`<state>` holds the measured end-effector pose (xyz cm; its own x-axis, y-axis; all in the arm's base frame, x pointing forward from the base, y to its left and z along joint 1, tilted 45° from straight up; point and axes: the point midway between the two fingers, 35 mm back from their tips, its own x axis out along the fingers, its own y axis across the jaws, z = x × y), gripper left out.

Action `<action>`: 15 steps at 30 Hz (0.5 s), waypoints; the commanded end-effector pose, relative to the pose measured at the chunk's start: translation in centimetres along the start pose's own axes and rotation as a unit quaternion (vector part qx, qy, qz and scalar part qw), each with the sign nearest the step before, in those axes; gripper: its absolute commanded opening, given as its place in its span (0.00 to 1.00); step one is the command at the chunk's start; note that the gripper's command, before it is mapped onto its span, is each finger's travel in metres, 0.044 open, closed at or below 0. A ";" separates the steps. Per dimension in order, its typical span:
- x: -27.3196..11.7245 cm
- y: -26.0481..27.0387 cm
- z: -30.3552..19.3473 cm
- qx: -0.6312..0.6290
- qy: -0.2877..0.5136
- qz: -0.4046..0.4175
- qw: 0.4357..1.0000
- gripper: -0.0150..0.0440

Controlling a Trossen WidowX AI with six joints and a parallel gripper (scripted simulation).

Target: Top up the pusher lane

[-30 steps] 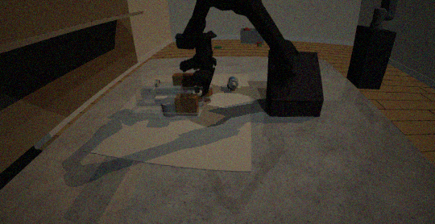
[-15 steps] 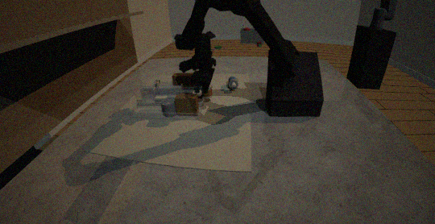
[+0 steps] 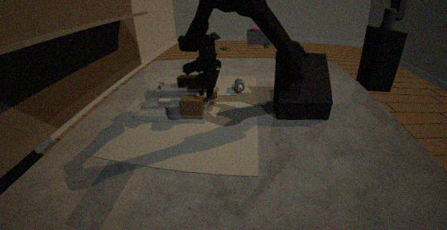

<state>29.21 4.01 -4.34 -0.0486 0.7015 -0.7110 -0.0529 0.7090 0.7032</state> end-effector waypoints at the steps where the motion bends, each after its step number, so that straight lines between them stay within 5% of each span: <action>1: -0.2 0.0 0.8 -0.005 -0.009 0.000 1.000 0.25; 15: -0.2 0.0 1.4 -0.005 -0.009 0.000 1.000 0.25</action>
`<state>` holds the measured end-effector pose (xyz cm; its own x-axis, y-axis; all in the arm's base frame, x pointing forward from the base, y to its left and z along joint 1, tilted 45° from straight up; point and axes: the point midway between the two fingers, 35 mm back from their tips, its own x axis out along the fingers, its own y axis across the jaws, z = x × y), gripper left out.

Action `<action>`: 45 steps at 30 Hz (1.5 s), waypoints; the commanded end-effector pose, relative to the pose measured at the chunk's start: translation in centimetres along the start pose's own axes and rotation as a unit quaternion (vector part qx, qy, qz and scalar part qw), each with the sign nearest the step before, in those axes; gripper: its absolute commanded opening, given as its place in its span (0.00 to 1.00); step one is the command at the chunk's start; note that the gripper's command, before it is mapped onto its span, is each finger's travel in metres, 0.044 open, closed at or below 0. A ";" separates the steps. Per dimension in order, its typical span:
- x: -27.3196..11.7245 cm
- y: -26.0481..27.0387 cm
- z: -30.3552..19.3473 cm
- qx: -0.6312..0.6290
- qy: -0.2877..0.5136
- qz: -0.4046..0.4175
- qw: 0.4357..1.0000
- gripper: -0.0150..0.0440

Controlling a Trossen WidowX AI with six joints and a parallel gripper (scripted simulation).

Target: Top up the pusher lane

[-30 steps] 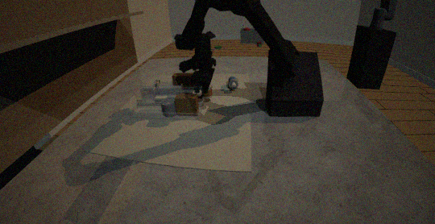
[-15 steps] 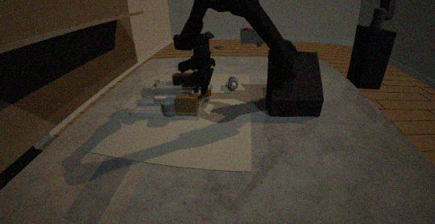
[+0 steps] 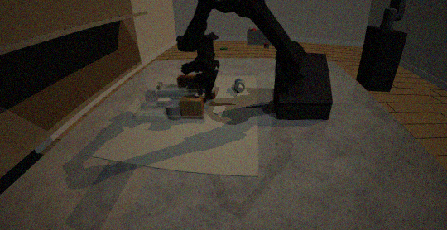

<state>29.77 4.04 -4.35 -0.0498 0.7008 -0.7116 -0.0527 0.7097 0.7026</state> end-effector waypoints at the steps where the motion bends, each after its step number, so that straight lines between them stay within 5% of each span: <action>1: -0.2 0.0 0.9 -0.005 -0.009 0.001 1.000 0.25; 45: -0.5 0.1 2.6 -0.006 -0.010 0.001 1.000 0.25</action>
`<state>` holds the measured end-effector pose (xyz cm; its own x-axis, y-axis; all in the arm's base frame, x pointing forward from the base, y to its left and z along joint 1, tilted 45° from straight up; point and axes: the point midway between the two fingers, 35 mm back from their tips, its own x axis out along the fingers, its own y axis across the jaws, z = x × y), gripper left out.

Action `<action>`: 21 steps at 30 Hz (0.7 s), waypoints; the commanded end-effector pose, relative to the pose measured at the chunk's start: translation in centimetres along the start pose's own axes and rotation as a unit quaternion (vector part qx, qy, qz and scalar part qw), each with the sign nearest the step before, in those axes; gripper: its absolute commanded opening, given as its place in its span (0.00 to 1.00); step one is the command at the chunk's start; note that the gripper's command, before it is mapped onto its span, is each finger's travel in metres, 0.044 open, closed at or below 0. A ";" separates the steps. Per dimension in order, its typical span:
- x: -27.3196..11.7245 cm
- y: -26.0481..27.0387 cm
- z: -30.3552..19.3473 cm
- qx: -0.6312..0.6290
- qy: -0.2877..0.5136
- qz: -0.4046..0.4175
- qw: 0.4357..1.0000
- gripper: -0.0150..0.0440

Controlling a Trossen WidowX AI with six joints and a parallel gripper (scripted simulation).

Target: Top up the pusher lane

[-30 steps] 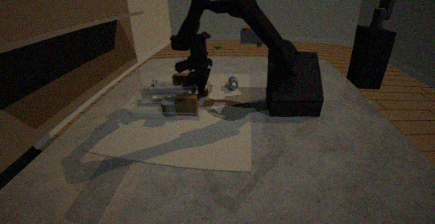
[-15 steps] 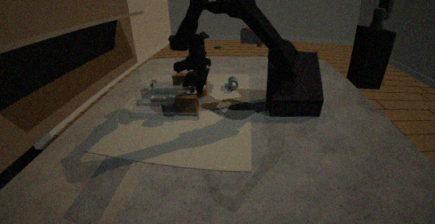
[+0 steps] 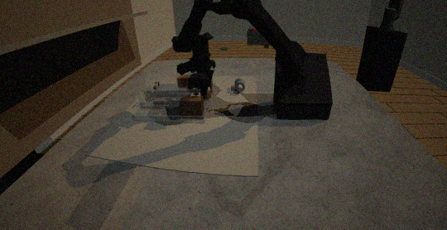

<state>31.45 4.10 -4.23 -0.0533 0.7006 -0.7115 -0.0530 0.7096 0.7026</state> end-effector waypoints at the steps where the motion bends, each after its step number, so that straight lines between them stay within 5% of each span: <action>1: -0.4 0.0 1.0 -0.006 -0.011 0.001 1.000 0.25; 21: -0.7 0.1 1.7 -0.006 -0.012 0.001 1.000 0.25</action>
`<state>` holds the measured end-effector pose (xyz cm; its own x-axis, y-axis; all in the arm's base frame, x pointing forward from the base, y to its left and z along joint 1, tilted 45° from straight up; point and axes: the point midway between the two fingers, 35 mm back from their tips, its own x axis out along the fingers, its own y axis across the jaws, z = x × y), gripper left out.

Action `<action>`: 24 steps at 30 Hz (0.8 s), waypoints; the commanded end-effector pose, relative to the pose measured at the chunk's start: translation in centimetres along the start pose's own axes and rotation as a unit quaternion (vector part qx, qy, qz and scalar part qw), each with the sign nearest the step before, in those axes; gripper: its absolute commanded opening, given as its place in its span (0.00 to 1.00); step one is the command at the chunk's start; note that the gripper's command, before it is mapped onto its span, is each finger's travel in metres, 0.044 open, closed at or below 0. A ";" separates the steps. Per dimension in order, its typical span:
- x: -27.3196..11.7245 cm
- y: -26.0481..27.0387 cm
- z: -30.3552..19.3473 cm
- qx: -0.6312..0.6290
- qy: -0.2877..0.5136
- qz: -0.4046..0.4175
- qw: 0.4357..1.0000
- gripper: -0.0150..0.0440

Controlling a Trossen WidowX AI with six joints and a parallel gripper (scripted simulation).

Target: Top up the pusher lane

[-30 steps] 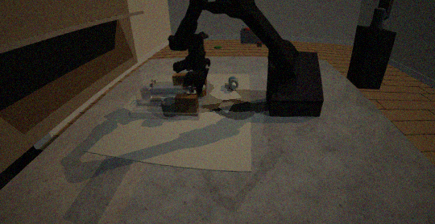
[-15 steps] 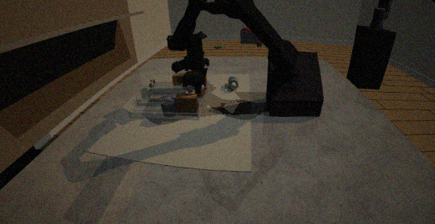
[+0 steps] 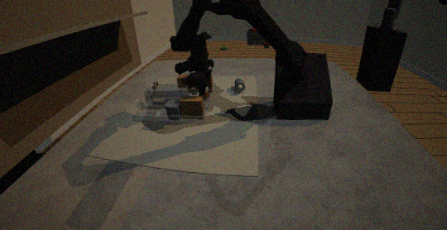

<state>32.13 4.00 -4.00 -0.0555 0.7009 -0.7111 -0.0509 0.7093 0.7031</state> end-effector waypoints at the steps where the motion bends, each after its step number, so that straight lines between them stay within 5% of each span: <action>1: -0.5 0.0 1.1 -0.007 -0.013 0.000 1.000 0.25; 24: -0.4 0.1 1.3 -0.007 -0.013 0.000 1.000 0.25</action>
<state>32.68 3.96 -3.90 -0.0525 0.6996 -0.7126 -0.0541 0.7105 0.7016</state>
